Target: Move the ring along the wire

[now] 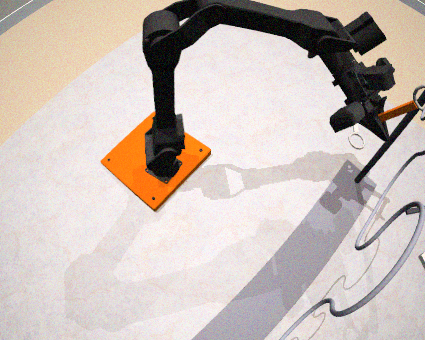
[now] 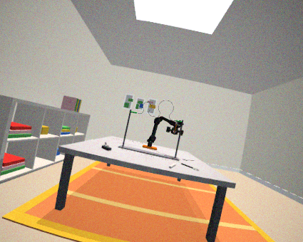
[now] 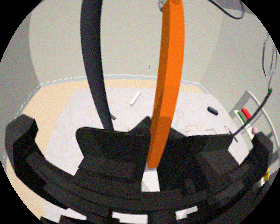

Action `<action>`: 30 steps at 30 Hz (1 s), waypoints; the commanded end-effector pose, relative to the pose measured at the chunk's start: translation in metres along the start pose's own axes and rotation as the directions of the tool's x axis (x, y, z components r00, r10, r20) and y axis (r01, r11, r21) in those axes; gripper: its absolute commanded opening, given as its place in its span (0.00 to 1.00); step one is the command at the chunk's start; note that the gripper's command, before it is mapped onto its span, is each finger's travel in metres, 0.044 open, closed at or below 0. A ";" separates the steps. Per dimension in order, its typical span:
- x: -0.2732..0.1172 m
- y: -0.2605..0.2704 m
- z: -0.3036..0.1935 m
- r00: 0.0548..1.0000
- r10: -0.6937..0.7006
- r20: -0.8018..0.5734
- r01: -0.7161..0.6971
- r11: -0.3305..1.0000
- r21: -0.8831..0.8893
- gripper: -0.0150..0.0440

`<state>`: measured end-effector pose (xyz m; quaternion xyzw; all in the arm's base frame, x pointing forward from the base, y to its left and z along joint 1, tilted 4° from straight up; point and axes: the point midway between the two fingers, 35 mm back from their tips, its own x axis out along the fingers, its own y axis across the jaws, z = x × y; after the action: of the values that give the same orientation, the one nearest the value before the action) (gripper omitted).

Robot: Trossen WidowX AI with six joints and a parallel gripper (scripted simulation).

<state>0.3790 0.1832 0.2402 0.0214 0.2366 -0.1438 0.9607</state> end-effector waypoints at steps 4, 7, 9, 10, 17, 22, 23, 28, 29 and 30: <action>0.003 0.000 -0.007 1.000 -0.008 -0.002 0.008 1.000 -0.003 0.00; 0.003 0.000 -0.007 1.000 -0.008 -0.002 0.008 1.000 -0.003 0.00; 0.003 0.000 -0.007 1.000 -0.008 -0.002 0.008 1.000 -0.003 0.00; 0.003 0.000 -0.007 1.000 -0.008 -0.002 0.008 1.000 -0.003 0.00; 0.003 0.000 -0.007 1.000 -0.008 -0.002 0.008 1.000 -0.003 0.00; 0.003 0.000 -0.007 1.000 -0.008 -0.002 0.008 1.000 -0.003 0.00; 0.003 0.000 -0.007 1.000 -0.008 -0.002 0.008 1.000 -0.003 0.00; 0.003 0.000 -0.006 1.000 -0.004 -0.004 0.004 1.000 -0.006 0.18; 0.003 0.000 -0.006 1.000 -0.004 -0.004 0.004 1.000 -0.006 0.22; 0.003 0.000 -0.006 1.000 -0.004 -0.004 0.004 1.000 -0.006 0.27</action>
<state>0.3786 0.1831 0.2336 0.0182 0.2391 -0.1447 0.9600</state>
